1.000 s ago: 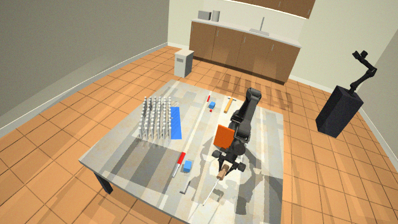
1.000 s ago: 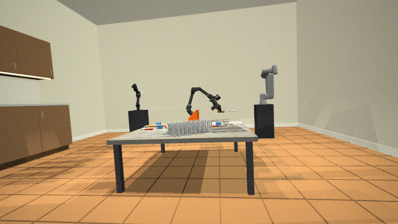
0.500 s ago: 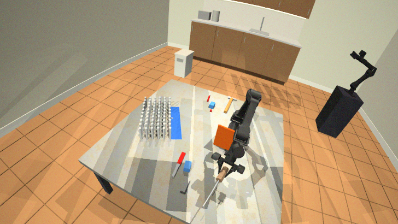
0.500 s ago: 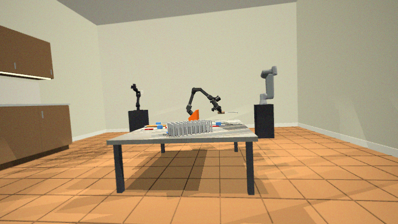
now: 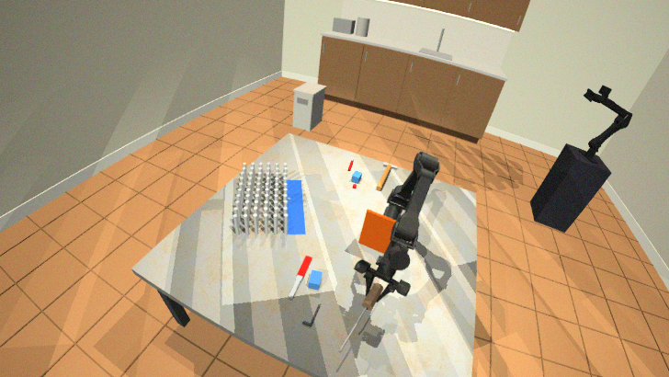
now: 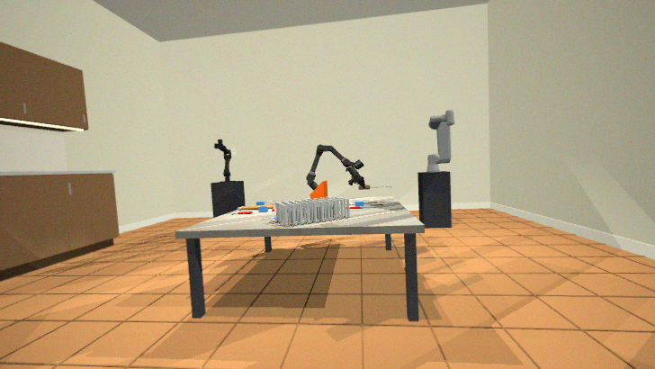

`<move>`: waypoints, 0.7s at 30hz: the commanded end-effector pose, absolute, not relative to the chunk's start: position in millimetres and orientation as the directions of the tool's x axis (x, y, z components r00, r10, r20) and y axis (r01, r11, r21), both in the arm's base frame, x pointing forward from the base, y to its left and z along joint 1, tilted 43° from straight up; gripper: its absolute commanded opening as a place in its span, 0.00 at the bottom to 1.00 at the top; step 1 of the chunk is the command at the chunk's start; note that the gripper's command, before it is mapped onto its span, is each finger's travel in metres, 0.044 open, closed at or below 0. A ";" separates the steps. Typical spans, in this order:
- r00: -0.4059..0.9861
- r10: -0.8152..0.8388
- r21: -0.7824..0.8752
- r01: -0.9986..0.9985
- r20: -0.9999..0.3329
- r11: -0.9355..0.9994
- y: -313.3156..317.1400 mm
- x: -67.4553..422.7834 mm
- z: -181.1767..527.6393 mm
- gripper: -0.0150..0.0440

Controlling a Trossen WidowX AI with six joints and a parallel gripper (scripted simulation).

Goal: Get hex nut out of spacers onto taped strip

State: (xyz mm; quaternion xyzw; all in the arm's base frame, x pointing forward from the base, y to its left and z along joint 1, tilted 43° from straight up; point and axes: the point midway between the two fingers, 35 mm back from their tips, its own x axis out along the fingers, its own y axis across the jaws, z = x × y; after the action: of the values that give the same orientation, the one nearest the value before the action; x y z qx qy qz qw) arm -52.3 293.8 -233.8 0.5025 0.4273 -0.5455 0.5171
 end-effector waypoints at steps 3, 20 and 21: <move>0.034 -0.130 0.048 0.993 -0.991 -0.104 291.0 -53.7 -237.6 0.25; 0.034 -0.130 0.047 0.993 -0.991 -0.104 279.3 -54.8 -251.6 0.25; 0.034 -0.130 0.047 0.993 -0.991 -0.104 278.6 -54.8 -252.4 0.25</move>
State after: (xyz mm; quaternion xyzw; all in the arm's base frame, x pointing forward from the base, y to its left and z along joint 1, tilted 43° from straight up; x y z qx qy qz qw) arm -53.8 279.5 -251.3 0.5024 0.4274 -0.5456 0.5170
